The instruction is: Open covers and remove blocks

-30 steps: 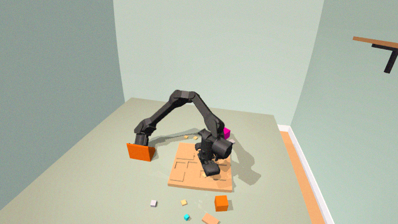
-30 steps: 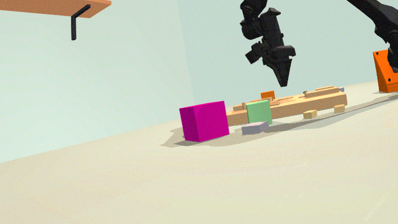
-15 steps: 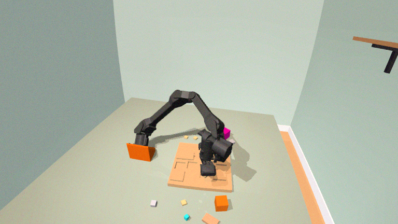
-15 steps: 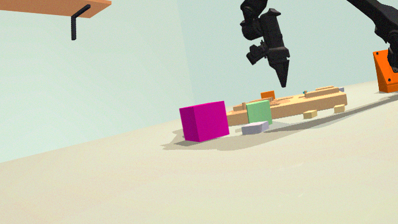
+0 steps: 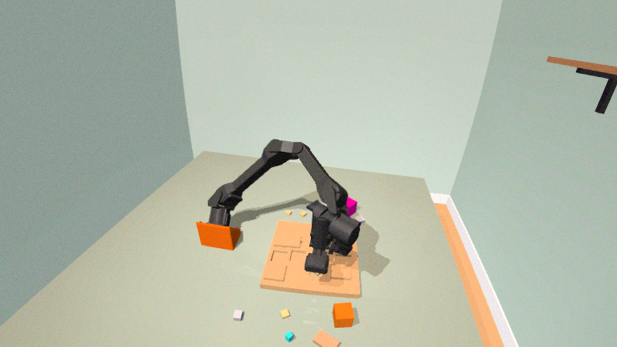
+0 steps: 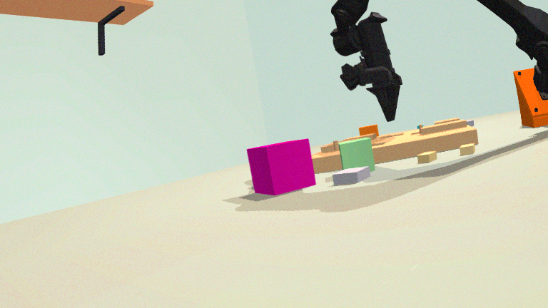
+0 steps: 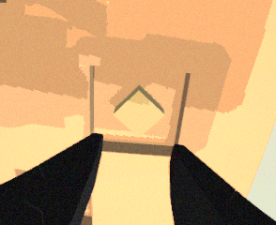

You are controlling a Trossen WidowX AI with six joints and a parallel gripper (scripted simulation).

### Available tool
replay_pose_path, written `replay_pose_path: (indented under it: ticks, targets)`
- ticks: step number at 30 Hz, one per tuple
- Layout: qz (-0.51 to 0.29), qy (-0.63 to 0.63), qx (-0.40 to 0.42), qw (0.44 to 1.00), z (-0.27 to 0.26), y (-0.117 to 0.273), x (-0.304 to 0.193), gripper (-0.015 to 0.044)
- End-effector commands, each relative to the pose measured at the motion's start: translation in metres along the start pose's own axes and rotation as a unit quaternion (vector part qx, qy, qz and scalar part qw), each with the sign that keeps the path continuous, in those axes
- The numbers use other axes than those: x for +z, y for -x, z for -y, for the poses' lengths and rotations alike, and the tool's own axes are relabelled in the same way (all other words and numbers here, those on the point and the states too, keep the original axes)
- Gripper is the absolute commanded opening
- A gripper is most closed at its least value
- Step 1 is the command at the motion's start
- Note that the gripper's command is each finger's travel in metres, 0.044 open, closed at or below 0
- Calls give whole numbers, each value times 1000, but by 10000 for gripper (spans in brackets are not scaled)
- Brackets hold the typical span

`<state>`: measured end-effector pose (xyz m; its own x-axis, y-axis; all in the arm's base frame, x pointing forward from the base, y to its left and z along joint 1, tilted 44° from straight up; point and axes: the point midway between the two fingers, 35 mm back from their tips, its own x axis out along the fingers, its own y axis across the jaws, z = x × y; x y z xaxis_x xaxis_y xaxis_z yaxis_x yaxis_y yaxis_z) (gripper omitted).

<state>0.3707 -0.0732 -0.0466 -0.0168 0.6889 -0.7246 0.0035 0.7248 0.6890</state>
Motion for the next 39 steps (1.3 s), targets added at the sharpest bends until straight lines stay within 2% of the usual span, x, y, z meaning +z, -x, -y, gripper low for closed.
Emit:
replay_pose_path:
  ticks: [1, 39]
  targets:
    - [2, -26, 1, 1000, -1, 0, 1, 144]
    - [1, -300, 2, 954, -1, -5, 1, 144]
